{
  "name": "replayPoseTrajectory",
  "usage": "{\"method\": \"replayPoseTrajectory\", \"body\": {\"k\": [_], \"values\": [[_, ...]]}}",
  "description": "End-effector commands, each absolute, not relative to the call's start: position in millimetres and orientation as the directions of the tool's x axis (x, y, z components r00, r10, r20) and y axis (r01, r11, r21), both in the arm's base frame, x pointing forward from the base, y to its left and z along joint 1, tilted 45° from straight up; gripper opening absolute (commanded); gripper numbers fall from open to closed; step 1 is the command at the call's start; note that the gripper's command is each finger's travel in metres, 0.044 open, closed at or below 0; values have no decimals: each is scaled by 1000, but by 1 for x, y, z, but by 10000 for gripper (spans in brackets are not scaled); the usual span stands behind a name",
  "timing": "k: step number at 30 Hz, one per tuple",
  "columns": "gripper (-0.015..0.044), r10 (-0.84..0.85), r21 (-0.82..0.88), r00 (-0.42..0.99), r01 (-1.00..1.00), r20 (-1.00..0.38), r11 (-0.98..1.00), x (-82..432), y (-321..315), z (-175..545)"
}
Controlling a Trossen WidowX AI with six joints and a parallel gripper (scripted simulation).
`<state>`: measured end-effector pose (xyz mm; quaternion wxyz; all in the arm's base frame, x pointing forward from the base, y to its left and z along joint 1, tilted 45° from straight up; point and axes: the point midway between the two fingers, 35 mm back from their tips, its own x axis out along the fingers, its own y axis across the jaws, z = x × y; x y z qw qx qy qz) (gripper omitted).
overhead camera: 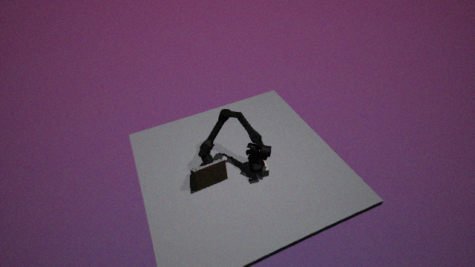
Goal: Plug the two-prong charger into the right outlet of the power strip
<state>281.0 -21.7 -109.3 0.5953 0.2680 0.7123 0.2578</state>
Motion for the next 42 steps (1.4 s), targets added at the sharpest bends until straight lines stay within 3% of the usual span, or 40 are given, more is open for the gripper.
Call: {"method": "replayPoseTrajectory", "body": {"k": [1,42], "values": [[0,693,689,-148,83,-706,720,281,-21,-110],[0,693,689,-147,83,-706,720,292,-21,-111]]}}
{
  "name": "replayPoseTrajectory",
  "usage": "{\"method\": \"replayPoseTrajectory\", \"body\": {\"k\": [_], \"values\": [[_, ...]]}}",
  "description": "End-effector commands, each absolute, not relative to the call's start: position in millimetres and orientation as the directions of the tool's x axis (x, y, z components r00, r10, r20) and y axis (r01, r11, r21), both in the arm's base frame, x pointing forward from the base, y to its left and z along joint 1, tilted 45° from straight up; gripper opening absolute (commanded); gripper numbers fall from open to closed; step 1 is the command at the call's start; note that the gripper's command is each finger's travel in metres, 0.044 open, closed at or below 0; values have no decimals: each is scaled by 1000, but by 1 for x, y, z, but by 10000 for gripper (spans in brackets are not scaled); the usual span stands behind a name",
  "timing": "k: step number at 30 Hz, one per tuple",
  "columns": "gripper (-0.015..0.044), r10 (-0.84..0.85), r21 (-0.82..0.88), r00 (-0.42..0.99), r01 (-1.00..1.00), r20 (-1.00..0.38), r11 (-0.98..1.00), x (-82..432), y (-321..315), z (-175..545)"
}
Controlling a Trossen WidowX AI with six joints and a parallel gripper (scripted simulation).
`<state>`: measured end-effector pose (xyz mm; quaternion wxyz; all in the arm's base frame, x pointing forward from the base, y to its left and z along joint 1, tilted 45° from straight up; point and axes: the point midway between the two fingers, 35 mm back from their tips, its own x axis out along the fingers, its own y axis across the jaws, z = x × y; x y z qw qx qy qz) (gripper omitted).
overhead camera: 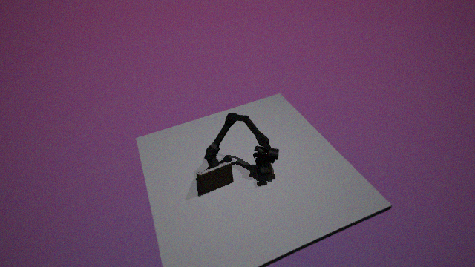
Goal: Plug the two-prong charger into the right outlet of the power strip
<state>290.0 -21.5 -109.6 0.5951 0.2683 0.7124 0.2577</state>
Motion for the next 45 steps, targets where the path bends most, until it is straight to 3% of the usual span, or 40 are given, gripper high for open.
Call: {"method": "replayPoseTrajectory", "body": {"k": [1,45], "values": [[0,693,689,-147,83,-706,720,292,-21,-111],[0,693,689,-147,82,-706,720,308,-21,-113]]}}
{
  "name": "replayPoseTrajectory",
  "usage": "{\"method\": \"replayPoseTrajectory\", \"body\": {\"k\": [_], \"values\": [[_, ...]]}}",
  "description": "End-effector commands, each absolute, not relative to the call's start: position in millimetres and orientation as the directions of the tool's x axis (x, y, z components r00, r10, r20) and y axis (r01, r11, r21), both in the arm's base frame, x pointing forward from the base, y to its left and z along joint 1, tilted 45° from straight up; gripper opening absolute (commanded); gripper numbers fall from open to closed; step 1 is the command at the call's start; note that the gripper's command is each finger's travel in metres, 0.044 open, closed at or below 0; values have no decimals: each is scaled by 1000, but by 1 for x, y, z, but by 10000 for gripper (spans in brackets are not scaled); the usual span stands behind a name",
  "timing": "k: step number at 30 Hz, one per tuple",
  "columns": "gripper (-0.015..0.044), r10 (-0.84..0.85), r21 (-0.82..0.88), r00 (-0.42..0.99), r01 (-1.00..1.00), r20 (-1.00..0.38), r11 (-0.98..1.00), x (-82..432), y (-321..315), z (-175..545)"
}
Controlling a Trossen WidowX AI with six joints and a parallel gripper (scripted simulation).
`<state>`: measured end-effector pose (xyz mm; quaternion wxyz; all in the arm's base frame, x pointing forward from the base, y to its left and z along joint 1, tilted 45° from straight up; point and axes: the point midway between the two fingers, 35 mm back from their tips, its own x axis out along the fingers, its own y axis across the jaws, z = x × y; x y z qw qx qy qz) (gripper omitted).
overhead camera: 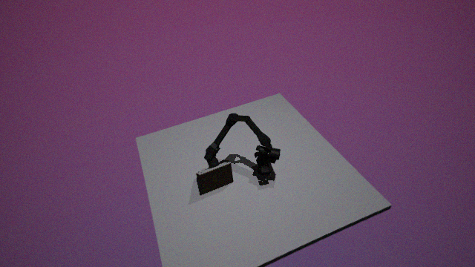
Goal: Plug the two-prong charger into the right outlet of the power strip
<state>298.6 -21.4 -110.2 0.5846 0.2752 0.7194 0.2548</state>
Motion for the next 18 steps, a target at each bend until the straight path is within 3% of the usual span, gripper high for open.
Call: {"method": "replayPoseTrajectory", "body": {"k": [1,18], "values": [[0,693,689,-147,82,-706,720,308,-21,-113],[0,693,689,-147,82,-706,720,306,-20,-113]]}}
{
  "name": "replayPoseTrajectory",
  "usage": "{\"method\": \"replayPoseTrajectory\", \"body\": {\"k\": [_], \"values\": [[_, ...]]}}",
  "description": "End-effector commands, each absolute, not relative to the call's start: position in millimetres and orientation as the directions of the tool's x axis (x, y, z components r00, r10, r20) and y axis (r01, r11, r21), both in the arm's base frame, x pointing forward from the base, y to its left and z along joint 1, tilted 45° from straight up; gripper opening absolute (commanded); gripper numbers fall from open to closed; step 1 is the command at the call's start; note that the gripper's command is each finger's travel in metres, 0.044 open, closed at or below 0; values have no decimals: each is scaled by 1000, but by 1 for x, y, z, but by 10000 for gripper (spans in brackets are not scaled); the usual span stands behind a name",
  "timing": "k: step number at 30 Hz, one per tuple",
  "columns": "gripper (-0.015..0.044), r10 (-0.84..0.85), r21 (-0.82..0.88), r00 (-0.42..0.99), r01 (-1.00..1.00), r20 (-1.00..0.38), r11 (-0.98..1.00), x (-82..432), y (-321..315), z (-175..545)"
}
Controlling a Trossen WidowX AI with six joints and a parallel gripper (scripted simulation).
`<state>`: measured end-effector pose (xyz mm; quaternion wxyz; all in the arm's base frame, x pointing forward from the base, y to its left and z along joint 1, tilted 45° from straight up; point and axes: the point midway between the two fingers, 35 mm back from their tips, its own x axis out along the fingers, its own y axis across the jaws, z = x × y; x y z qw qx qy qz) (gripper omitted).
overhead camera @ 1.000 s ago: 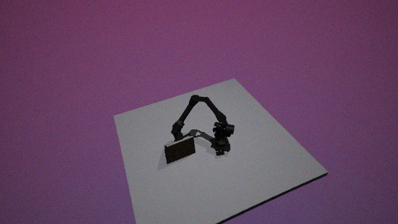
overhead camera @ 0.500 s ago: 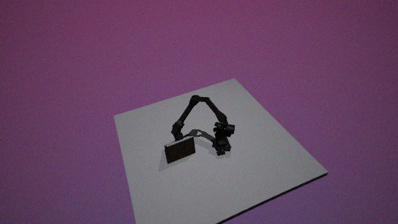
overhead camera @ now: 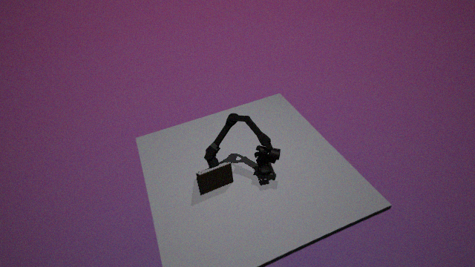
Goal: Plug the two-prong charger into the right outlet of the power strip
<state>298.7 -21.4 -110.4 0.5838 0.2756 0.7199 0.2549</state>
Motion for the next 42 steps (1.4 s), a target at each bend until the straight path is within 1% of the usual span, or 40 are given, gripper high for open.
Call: {"method": "replayPoseTrajectory", "body": {"k": [1,42], "values": [[0,693,689,-147,82,-706,720,305,-20,-113],[0,693,689,-147,82,-706,720,304,-22,-110]]}}
